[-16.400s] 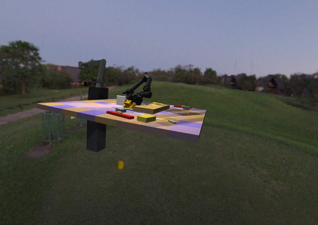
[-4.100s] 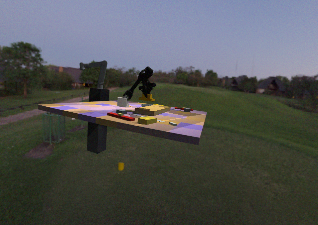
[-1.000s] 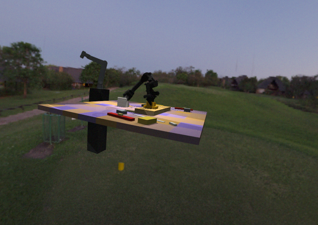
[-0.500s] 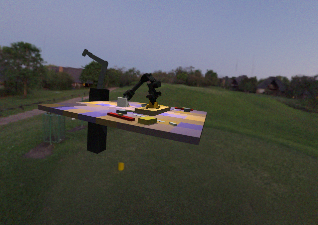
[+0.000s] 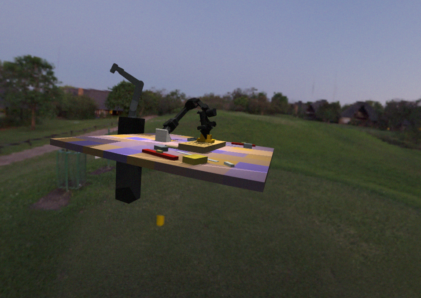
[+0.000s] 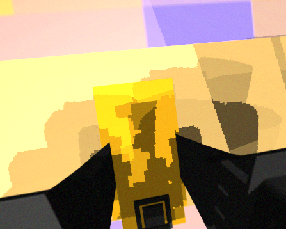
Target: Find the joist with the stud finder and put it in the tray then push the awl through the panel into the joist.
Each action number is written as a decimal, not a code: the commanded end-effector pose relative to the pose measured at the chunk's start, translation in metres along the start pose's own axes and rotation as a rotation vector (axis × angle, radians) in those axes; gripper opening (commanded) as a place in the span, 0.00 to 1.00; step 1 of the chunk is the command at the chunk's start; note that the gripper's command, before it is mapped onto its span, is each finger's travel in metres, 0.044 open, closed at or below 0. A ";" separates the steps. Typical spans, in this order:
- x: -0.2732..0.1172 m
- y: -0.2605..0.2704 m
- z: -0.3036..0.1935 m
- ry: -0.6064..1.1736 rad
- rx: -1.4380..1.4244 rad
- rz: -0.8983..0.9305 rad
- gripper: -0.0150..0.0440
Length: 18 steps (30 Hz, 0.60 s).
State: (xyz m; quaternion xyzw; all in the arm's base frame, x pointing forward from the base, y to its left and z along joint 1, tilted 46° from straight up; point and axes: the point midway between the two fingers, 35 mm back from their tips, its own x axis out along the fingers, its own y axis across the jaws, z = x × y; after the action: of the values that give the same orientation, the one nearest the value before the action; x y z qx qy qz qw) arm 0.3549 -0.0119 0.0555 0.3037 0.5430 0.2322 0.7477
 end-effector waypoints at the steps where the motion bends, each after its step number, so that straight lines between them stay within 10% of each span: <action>1: 0.001 0.020 -0.001 0.000 0.002 0.006 0.25; 18: 0.000 0.087 -0.001 0.000 0.003 0.010 0.25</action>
State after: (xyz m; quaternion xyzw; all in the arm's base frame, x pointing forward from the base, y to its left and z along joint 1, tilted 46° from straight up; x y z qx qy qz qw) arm 0.3533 0.0369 0.1044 0.3067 0.5428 0.2299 0.7473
